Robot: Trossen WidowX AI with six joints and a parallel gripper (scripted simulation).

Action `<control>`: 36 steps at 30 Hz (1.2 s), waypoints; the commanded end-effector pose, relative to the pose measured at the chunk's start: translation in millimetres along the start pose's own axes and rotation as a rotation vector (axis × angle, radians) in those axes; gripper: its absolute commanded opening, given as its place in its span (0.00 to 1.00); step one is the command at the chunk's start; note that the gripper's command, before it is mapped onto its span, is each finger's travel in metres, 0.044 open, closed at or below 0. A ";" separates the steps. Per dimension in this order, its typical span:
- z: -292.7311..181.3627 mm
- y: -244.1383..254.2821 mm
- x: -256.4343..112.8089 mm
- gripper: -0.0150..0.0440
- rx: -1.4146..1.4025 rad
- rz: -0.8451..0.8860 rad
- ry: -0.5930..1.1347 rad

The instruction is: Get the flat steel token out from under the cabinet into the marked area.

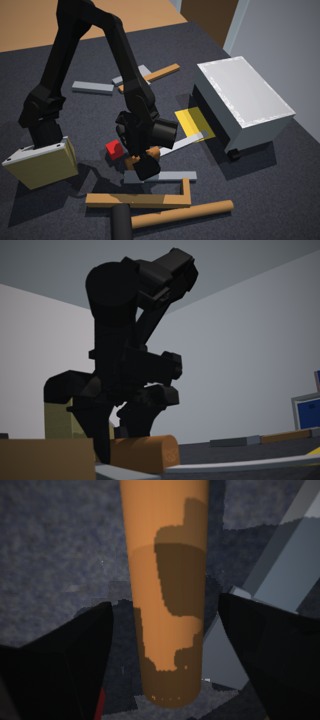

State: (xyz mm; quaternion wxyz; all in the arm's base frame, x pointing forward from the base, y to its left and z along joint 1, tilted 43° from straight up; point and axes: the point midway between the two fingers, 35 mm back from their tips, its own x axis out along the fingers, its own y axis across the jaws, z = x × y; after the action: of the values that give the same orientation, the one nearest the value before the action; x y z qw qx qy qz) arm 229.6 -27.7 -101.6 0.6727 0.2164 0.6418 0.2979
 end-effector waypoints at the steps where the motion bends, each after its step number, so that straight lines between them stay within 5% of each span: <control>1: 0.0 0.0 0.2 0.71 0.000 -0.003 0.001; 10: -4.7 0.1 4.0 0.71 0.004 -0.003 0.001; 34: -0.2 -0.7 1.2 0.44 -0.005 -0.005 -0.004; 36: -0.2 -0.7 1.2 0.35 -0.005 -0.005 -0.004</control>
State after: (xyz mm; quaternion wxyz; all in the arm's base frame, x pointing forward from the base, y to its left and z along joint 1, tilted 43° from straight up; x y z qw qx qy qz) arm 229.0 -27.1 -103.0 0.6748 0.2142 0.6406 0.2973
